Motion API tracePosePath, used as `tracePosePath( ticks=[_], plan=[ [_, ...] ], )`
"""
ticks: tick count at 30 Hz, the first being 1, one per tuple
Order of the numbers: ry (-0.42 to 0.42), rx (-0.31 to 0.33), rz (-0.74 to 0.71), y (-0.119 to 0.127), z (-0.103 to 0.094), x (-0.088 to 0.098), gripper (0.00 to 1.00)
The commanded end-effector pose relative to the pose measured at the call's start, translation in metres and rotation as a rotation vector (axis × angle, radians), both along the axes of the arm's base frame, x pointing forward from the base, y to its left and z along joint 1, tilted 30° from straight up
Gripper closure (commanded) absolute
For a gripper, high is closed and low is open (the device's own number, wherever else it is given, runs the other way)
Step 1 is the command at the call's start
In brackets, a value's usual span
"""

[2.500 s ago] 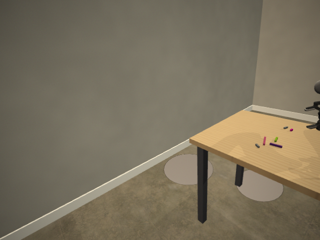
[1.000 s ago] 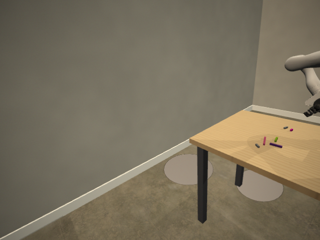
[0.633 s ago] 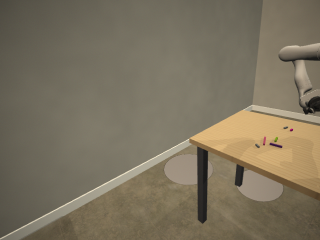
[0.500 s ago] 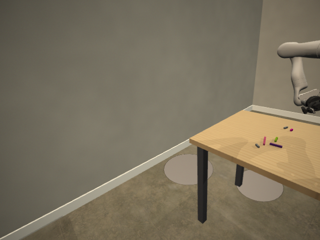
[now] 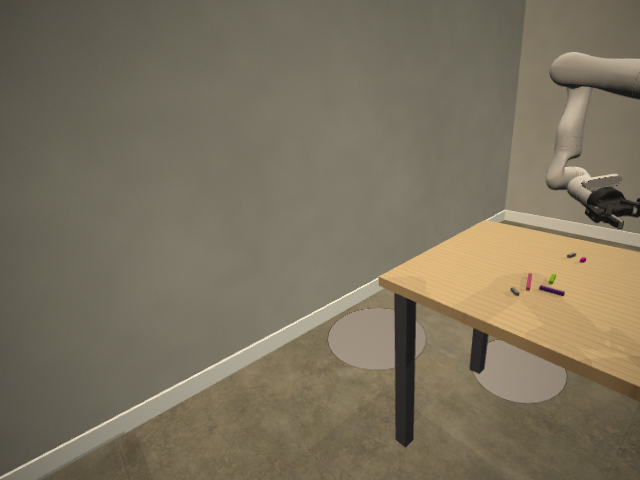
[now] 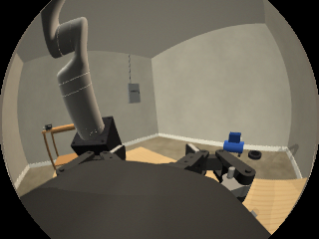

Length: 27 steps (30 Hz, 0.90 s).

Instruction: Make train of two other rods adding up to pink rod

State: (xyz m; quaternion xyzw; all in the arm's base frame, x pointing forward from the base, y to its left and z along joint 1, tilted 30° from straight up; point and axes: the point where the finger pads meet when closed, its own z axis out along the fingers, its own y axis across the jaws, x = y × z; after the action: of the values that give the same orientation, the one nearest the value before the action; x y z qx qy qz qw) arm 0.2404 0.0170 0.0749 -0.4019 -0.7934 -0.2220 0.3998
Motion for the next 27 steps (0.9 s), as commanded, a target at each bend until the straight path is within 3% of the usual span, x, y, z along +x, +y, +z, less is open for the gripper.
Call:
tracePosePath(
  ticks=[1,9,17,19,20,27],
  plan=[
    [-0.082,-0.044,0.088,-0.003,0.004,0.014,0.0],
    [-0.277,-0.164,0.317,-0.022,0.014,0.054,0.0],
    [-0.484,-0.283,0.535,-0.032,0.039,0.108,0.0],
    [-0.484,-0.283,0.535,-0.032,0.039,0.108,0.0],
    [-0.54,-0.313,0.589,-0.033,0.049,0.124,0.0],
    [-0.734,-0.415,0.763,-0.028,0.09,0.177,0.0]
  ],
)
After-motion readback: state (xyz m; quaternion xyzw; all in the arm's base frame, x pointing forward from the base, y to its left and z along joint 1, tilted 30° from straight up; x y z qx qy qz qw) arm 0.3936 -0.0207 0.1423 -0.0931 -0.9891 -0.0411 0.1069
